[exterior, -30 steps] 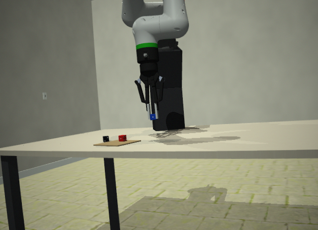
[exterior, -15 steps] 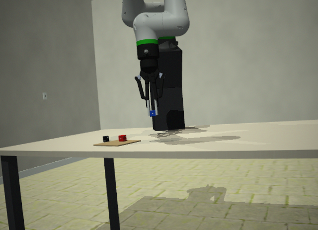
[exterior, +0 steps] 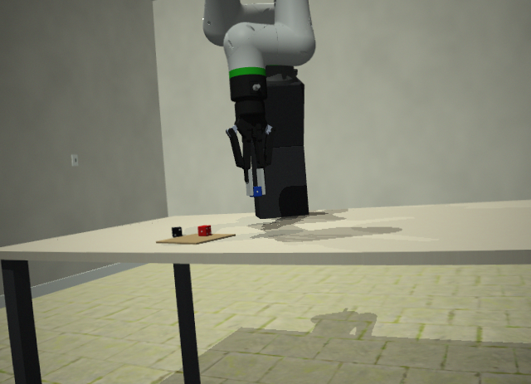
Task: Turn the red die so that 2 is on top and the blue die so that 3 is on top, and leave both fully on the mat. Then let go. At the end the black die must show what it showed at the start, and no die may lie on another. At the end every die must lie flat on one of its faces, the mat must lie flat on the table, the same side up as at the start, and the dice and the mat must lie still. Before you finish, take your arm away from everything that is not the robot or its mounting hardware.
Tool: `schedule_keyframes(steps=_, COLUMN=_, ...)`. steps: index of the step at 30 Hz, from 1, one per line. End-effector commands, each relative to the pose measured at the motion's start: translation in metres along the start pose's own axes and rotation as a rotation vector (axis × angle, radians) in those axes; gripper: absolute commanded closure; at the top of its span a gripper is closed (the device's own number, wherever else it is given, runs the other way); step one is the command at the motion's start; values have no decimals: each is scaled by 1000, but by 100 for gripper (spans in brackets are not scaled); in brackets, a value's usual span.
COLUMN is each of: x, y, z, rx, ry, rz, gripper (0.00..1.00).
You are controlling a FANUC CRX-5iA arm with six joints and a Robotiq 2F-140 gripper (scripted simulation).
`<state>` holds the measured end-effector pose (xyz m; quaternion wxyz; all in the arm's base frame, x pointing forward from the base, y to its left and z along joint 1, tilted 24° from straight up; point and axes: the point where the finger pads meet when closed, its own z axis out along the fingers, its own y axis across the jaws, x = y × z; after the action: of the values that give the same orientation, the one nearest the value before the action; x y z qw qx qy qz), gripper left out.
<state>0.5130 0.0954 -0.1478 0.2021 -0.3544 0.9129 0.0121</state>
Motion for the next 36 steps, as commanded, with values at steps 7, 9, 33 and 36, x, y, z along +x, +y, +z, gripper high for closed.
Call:
schedule_keyframes(steps=7, x=-4, y=7, z=5, rx=-11, ry=-8, rz=-390, gripper=87)
schedule_keyframes(steps=9, x=-4, y=7, z=5, rx=-11, ry=-8, rz=-397, gripper=87)
schedule_keyframes(steps=33, x=4, y=3, z=10, rx=-98, ry=-423, rz=-401, gripper=87)
schedule_keyframes(steps=36, x=6, y=2, z=12, rx=-123, ry=-539, rz=-401, gripper=87)
